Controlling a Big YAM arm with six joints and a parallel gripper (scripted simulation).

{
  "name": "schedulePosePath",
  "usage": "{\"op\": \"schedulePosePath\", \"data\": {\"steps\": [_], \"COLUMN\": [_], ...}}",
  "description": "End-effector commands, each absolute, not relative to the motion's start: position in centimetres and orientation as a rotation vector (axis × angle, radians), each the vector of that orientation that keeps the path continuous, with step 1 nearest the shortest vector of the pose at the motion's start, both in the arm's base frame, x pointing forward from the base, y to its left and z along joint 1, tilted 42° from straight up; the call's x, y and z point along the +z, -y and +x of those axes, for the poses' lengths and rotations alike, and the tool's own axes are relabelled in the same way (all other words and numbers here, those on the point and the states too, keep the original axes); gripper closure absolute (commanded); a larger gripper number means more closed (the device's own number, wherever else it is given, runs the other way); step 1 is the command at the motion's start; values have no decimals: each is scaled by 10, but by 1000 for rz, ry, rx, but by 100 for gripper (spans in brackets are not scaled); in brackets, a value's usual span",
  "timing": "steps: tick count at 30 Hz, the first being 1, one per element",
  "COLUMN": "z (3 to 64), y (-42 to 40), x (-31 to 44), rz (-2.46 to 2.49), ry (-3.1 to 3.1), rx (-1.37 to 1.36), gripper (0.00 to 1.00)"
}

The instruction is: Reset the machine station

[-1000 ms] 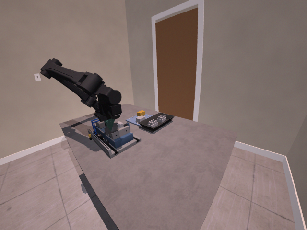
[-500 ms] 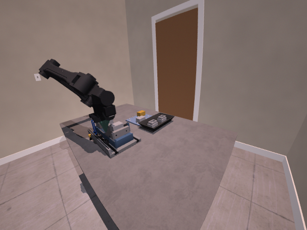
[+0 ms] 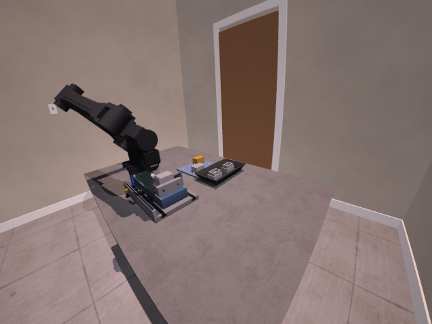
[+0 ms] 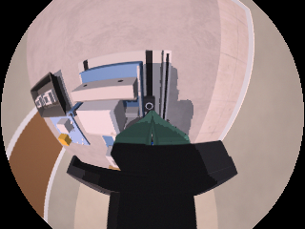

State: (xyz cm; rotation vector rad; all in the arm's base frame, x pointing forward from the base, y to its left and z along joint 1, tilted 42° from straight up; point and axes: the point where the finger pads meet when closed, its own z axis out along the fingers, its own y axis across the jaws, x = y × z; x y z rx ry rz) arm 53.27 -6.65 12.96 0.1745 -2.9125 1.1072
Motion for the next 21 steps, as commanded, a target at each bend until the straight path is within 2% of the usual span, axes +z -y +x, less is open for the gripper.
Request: {"op": "schedulePosePath", "data": {"steps": [1,21], "z": [550,545], "y": [48,13], "x": [152,198], "rz": [204,181], "ry": [2951,2979], "rx": [1123,1123], "gripper": [100,100]}}
